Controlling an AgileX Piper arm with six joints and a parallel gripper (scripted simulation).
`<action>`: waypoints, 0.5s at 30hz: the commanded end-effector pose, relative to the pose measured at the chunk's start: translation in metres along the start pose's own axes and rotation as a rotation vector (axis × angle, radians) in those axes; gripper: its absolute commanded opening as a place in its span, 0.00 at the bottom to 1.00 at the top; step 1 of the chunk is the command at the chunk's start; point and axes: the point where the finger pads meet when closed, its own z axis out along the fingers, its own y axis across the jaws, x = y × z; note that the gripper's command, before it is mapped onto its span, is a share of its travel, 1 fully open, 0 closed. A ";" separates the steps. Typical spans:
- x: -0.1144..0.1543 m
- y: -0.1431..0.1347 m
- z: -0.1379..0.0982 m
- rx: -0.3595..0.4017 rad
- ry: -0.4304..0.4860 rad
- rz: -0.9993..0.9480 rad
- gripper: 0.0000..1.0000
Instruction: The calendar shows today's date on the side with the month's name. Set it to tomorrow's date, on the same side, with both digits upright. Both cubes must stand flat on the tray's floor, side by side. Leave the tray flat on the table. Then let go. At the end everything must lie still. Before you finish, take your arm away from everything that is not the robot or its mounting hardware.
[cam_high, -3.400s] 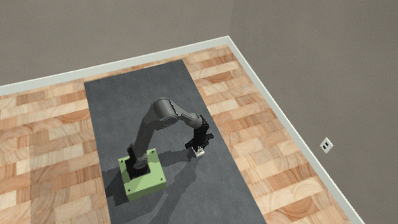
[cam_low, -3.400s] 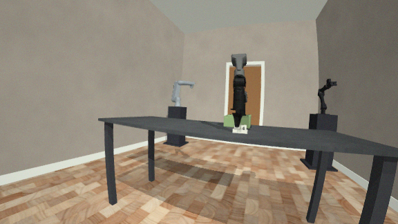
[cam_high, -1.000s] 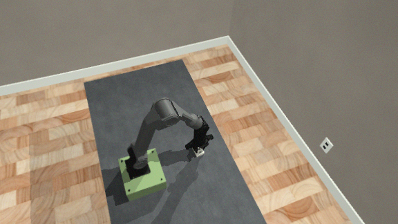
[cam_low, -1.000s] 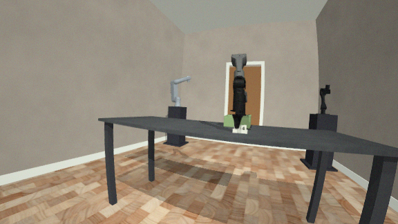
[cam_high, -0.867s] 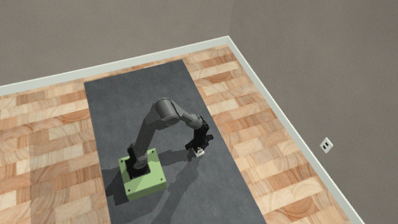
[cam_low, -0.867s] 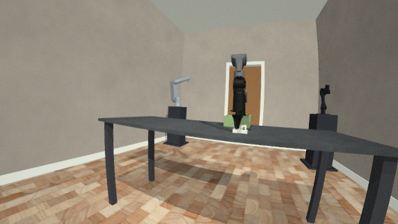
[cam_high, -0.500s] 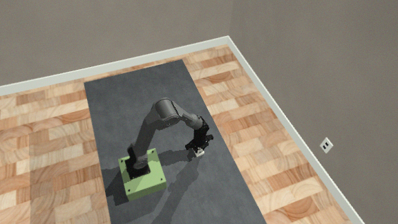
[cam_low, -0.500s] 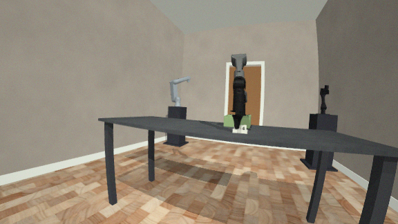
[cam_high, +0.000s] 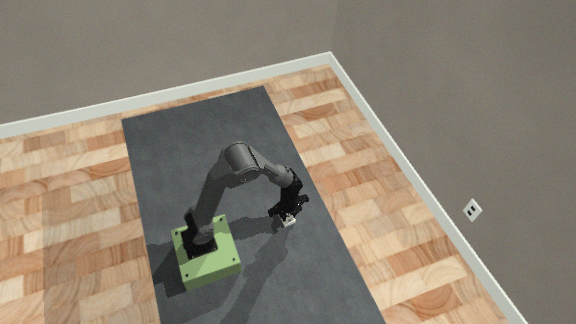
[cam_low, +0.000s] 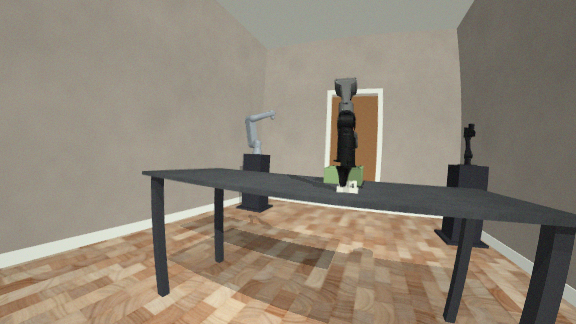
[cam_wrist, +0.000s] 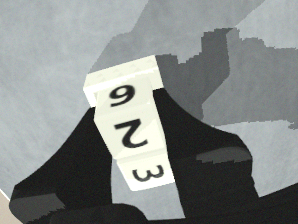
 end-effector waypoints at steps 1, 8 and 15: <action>0.000 0.000 0.000 0.000 0.000 0.001 0.33; 0.000 0.000 0.000 0.000 0.000 0.001 0.33; 0.000 0.000 0.000 0.000 0.000 0.001 0.38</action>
